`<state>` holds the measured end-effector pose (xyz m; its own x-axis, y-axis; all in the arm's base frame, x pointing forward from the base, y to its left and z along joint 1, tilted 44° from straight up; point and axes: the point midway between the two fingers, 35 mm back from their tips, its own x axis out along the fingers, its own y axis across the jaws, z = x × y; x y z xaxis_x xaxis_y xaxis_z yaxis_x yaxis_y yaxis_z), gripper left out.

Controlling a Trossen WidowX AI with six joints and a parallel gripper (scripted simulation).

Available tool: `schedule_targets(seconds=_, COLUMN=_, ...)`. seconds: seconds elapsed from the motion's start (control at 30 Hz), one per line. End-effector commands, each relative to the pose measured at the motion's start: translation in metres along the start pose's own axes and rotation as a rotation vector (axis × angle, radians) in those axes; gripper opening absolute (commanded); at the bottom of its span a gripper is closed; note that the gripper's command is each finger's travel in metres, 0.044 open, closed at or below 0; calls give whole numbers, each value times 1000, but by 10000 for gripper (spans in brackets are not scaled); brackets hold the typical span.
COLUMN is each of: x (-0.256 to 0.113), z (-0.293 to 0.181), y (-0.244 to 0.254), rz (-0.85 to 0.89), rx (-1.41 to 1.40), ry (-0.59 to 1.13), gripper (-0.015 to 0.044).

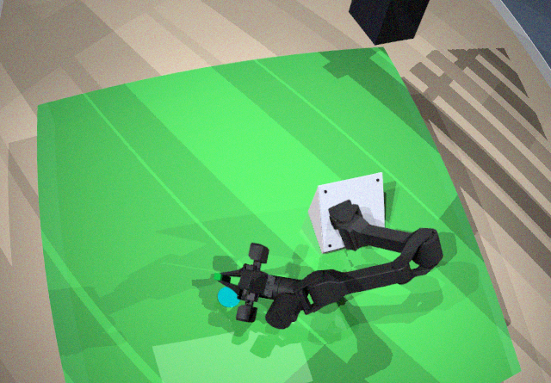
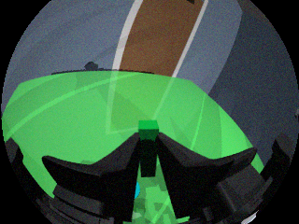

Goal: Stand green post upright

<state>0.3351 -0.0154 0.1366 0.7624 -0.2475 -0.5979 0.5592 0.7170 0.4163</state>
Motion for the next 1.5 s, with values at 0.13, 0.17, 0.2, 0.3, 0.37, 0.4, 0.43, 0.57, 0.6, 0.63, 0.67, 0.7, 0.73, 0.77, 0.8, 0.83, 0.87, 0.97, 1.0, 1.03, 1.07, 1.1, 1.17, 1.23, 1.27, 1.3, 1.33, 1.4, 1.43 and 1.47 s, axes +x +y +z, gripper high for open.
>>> schedule_targets(seconds=0.13, x=-4, z=-1, y=-1, rz=11, rx=28, ry=-44, gripper=23)
schedule_targets(seconds=0.17, x=-4, z=-1, y=-1, rz=12, rx=32, ry=-50, gripper=23)
schedule_targets(seconds=0.2, x=-5, z=-1, y=-1, rz=14, rx=36, ry=-56, gripper=23)
schedule_targets(seconds=0.3, x=-7, z=0, y=-1, rz=20, rx=49, ry=-75, gripper=23)
schedule_targets(seconds=0.37, x=-8, z=0, y=-1, rz=25, rx=58, ry=-87, gripper=23)
schedule_targets(seconds=0.4, x=-8, z=0, y=-1, rz=27, rx=62, ry=-93, gripper=23)
schedule_targets(seconds=0.43, x=-9, z=0, y=-1, rz=29, rx=67, ry=-99, gripper=23)
schedule_targets(seconds=0.57, x=-11, z=1, y=-1, rz=37, rx=85, ry=-124, gripper=23)
schedule_targets(seconds=0.6, x=-12, z=1, y=-1, rz=40, rx=90, ry=-130, gripper=23)
schedule_targets(seconds=0.63, x=-13, z=1, y=-1, rz=42, rx=94, ry=-135, gripper=23)
schedule_targets(seconds=0.67, x=-13, z=1, y=-1, rz=44, rx=99, ry=-141, gripper=23)
schedule_targets(seconds=0.7, x=-14, z=1, y=-1, rz=46, rx=104, ry=-147, gripper=23)
schedule_targets(seconds=0.73, x=-15, z=1, y=-1, rz=49, rx=109, ry=-153, gripper=23)
schedule_targets(seconds=0.77, x=-15, z=2, y=-1, rz=51, rx=113, ry=-159, gripper=23)
schedule_targets(seconds=0.8, x=-16, z=2, y=-1, rz=53, rx=118, ry=-165, gripper=23)
schedule_targets(seconds=0.83, x=-17, z=2, y=-1, rz=56, rx=123, ry=-171, gripper=23)
schedule_targets(seconds=0.87, x=-17, z=2, y=-2, rz=58, rx=128, ry=-177, gripper=23)
schedule_targets(seconds=0.97, x=-19, z=2, y=-2, rz=65, rx=143, ry=-194, gripper=23)
schedule_targets(seconds=1.0, x=-20, z=2, y=-2, rz=68, rx=148, ry=-200, gripper=23)
schedule_targets(seconds=1.03, x=-21, z=3, y=-2, rz=70, rx=154, ry=-205, gripper=23)
schedule_targets(seconds=1.07, x=-21, z=3, y=-2, rz=73, rx=159, ry=-211, gripper=23)
schedule_targets(seconds=1.1, x=-22, z=3, y=-2, rz=75, rx=164, ry=-217, gripper=23)
schedule_targets(seconds=1.17, x=-24, z=3, y=-3, rz=81, rx=175, ry=-228, gripper=23)
schedule_targets(seconds=1.23, x=-25, z=3, y=-3, rz=86, rx=185, ry=-239, gripper=23)
schedule_targets(seconds=1.27, x=-26, z=3, y=-3, rz=88, rx=191, ry=-245, gripper=23)
schedule_targets(seconds=1.3, x=-26, z=3, y=-3, rz=91, rx=196, ry=-250, gripper=23)
schedule_targets(seconds=1.33, x=-27, z=3, y=-4, rz=94, rx=202, ry=-256, gripper=23)
schedule_targets(seconds=1.4, x=-29, z=4, y=-4, rz=99, rx=213, ry=-267, gripper=23)
schedule_targets(seconds=1.43, x=-29, z=4, y=-4, rz=102, rx=218, ry=-272, gripper=23)
schedule_targets(seconds=1.47, x=-30, z=4, y=-5, rz=104, rx=224, ry=-277, gripper=23)
